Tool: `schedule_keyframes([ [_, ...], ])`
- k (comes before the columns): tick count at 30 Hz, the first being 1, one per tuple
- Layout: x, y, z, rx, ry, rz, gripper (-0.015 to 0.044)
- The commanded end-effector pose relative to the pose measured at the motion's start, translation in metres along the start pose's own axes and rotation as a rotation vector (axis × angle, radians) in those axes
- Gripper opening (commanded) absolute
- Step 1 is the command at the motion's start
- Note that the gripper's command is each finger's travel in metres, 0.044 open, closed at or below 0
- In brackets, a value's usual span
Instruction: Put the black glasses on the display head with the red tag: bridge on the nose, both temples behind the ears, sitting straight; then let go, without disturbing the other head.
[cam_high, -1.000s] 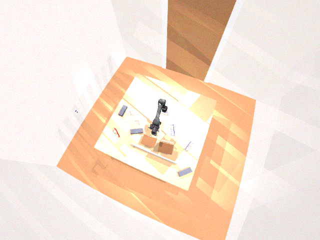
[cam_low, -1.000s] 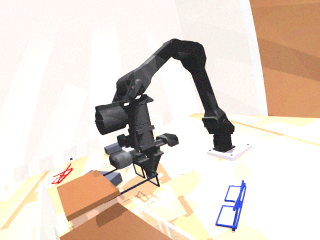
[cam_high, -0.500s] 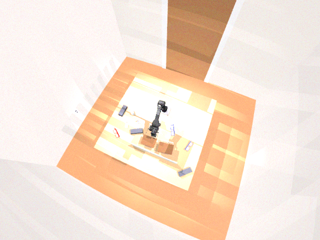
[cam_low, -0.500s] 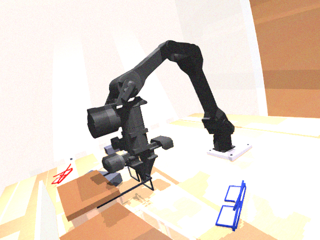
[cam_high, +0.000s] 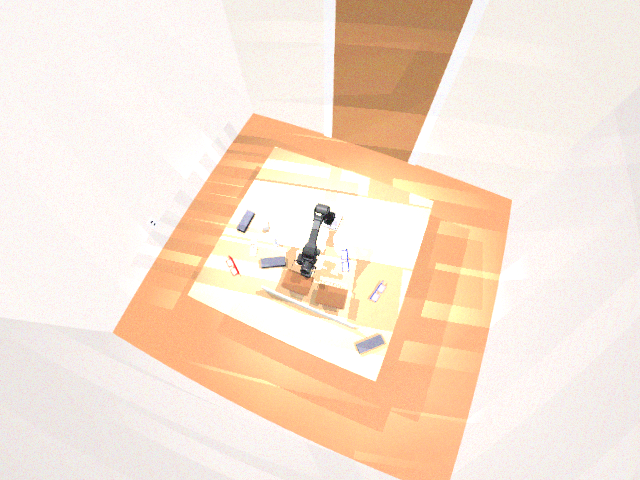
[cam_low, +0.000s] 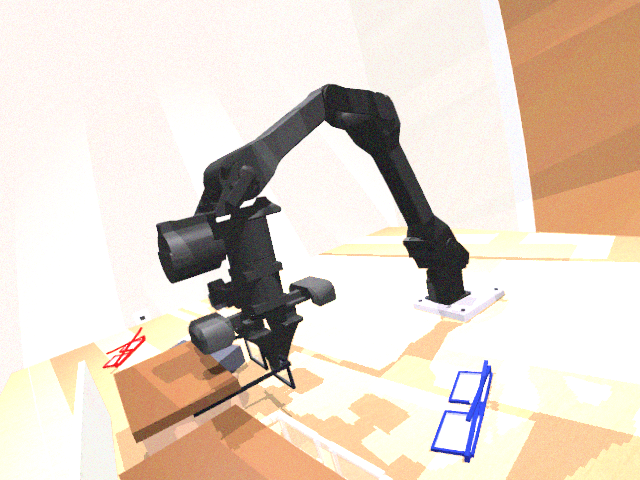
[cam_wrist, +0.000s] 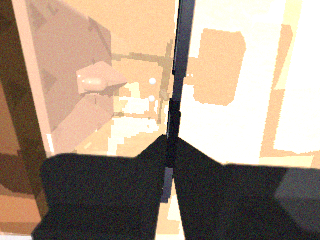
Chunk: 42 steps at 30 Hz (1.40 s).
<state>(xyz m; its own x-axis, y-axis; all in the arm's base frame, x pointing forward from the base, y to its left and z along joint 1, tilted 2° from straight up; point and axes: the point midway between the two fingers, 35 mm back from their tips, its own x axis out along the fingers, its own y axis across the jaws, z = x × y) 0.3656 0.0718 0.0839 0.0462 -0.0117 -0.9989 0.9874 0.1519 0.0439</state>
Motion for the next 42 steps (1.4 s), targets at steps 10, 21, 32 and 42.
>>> schedule_keyframes([
  [10, 0.000, 0.019, 0.000, -0.005, 0.002, 0.003, 0.0000],
  [21, 0.000, 0.033, 0.000, -0.005, 0.002, 0.004, 0.0000],
  [32, 0.001, 0.037, 0.000, -0.005, 0.002, 0.004, 0.0000],
  [42, 0.003, 0.037, 0.000, -0.005, 0.002, 0.004, 0.0000],
])
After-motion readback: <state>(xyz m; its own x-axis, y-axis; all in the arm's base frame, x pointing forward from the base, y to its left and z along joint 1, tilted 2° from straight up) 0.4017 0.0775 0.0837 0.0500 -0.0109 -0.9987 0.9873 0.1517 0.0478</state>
